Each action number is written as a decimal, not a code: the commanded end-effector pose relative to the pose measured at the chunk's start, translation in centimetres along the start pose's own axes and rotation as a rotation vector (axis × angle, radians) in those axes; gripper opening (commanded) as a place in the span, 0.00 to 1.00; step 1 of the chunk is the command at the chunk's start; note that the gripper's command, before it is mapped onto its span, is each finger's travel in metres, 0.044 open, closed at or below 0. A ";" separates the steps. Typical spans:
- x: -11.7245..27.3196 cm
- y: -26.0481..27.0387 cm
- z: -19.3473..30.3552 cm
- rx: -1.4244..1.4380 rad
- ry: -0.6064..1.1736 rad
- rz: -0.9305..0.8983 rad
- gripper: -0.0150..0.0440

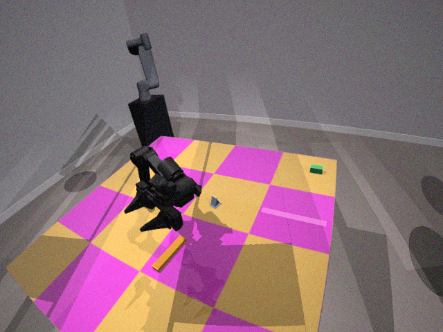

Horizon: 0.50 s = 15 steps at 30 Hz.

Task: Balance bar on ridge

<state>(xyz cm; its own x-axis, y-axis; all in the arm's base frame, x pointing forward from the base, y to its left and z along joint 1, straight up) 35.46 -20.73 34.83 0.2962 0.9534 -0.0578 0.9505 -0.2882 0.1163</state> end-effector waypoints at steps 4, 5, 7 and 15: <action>-0.3 0.4 -0.1 0.093 -0.030 -0.021 0.79; -0.4 0.6 -0.2 0.130 -0.042 -0.030 0.79; -0.6 1.0 -0.2 0.204 -0.065 -0.049 0.79; -1.3 2.5 0.0 0.501 -0.146 -0.134 0.79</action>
Point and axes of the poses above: the point midway between the two fingers, 35 mm back from their tips, its own x axis back along the fingers, its own y axis across the jaws, z = x × y, the point moved 7 cm from there along x, back along the fingers, and after that the axes turned 11 degrees about -x, right-handed, at the moved point
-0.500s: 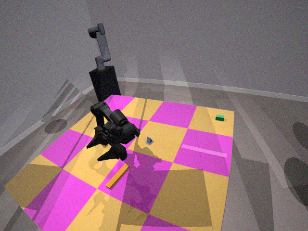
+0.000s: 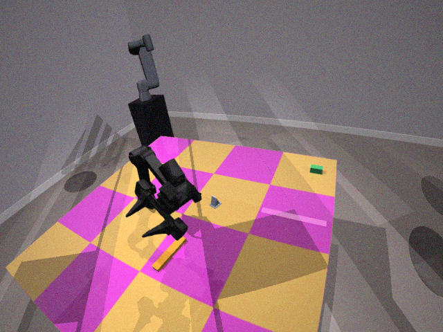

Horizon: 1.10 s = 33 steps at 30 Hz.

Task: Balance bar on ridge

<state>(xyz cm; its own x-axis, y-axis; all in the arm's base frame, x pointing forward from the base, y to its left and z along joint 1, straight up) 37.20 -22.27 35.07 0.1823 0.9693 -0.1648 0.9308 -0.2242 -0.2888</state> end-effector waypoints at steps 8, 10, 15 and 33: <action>-1.1 1.8 0.3 0.389 -0.099 -0.137 0.79; -1.2 2.1 0.5 0.459 -0.115 -0.167 0.79; -1.5 3.0 1.2 0.632 -0.152 -0.249 0.79; -1.6 4.9 5.6 1.202 -0.251 -0.621 0.79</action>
Point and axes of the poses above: the point midway between the two fingers, 35 mm back from their tips, its own x axis back along the fingers, its own y axis across the jaws, z = x × y, the point moved 7 cm from there along x, back along the fingers, and after that the axes turned 11 degrees about -x, right-handed, at the moved point
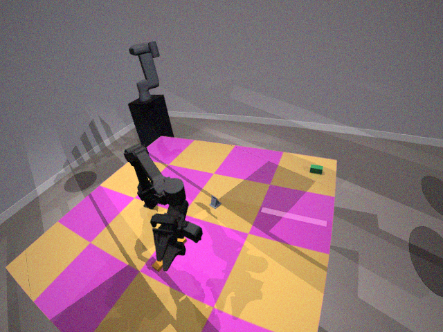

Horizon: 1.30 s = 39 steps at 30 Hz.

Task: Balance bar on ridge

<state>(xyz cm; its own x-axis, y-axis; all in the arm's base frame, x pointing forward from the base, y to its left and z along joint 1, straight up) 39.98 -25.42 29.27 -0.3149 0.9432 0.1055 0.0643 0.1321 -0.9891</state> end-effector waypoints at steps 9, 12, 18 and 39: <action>0.3 3.4 1.5 0.315 -0.117 -0.278 0.79; 0.6 4.3 2.0 0.385 -0.150 -0.356 0.79; 1.4 6.1 3.3 0.513 -0.220 -0.517 0.79; 7.3 10.1 8.7 0.794 -0.500 -1.134 0.79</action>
Point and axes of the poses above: the point midway between the two fingers, 35 mm back from their tips, its own x axis back along the fingers, its own y axis across the jaws, z = x × y, the point moved 7 cm from there along x, back along the fingers, and after that the axes turned 11 degrees about -x, right-handed, at the moved point
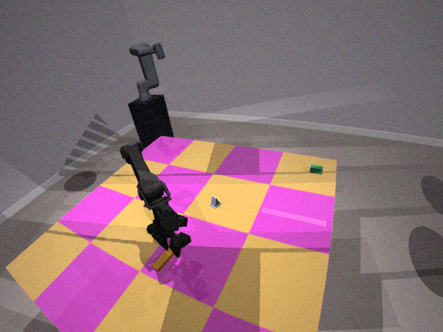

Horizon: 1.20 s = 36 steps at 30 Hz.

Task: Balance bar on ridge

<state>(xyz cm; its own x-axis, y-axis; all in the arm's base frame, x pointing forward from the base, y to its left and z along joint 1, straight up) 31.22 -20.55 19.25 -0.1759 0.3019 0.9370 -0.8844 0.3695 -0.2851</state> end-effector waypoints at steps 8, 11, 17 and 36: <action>1.3 4.5 -0.8 0.092 -0.210 -0.247 0.79; 1.3 4.6 -0.9 0.093 -0.214 -0.251 0.79; -0.4 5.0 -1.2 0.093 -0.214 -0.251 0.79; -4.2 6.1 -2.0 0.093 -0.214 -0.251 0.79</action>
<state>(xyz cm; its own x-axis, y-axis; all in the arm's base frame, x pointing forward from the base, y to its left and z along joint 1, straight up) 27.56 -17.88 13.84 -0.0310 0.0241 0.9992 -0.9437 0.3286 -0.0372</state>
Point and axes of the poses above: the point midway between the two fingers, 35 mm back from their tips, its own x axis back along the fingers, its own y axis across the jaws, z = x × y, the point moved 7 cm from there along x, back along the fingers, and after that the axes turned 11 degrees about -x, right-handed, at the moved point
